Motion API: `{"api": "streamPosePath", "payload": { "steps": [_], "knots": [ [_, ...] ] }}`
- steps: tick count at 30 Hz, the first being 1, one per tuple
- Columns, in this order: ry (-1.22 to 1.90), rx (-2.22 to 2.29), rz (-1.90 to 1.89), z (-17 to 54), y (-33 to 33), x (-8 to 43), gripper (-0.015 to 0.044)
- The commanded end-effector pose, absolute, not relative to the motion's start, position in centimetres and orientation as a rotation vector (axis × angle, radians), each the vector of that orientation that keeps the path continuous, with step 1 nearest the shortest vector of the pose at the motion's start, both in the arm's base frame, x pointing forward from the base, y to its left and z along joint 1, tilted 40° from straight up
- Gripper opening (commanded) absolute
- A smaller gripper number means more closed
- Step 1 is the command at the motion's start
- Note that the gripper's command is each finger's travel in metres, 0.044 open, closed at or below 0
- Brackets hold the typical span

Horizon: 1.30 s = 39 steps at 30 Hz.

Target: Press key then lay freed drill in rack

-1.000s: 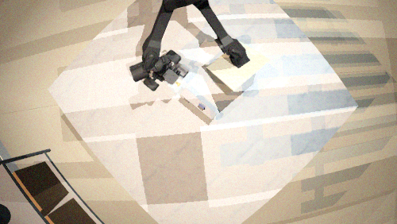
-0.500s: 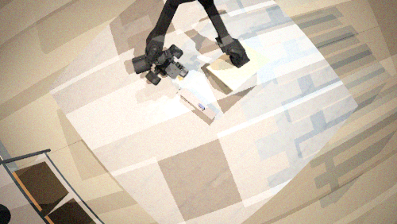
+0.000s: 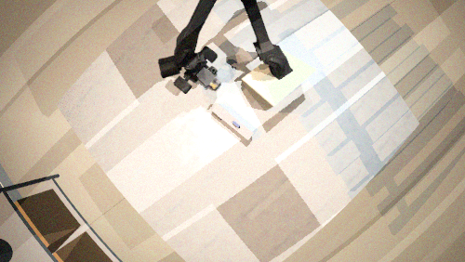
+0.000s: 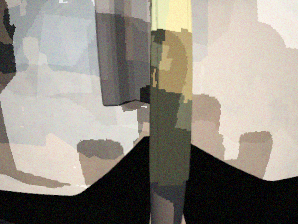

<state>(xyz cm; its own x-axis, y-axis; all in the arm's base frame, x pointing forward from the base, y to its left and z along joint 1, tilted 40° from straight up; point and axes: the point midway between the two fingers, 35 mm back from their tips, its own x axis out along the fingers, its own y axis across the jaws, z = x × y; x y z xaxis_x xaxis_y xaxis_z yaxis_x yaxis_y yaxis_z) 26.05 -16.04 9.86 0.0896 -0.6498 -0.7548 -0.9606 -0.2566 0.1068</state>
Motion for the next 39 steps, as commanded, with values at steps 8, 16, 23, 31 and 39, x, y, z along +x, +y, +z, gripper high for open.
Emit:
{"api": "streamPosePath", "payload": {
  "steps": [8, 16, 23, 31, 39],
  "knots": [
    [1.575, -1.958, 1.006, 9.7, -16.5, 24.6, 0.0000],
    [1.575, -1.958, 1.006, 8.7, -17.5, 25.0, 0.0000],
    [1.576, -1.958, 1.006, 7.7, -17.9, 24.9, 0.0000],
    [1.576, -1.959, 1.006, 7.4, -18.3, 25.0, 0.0000],
    [1.576, -1.959, 1.005, 6.7, -19.1, 25.1, 0.0000]
  ]
}}
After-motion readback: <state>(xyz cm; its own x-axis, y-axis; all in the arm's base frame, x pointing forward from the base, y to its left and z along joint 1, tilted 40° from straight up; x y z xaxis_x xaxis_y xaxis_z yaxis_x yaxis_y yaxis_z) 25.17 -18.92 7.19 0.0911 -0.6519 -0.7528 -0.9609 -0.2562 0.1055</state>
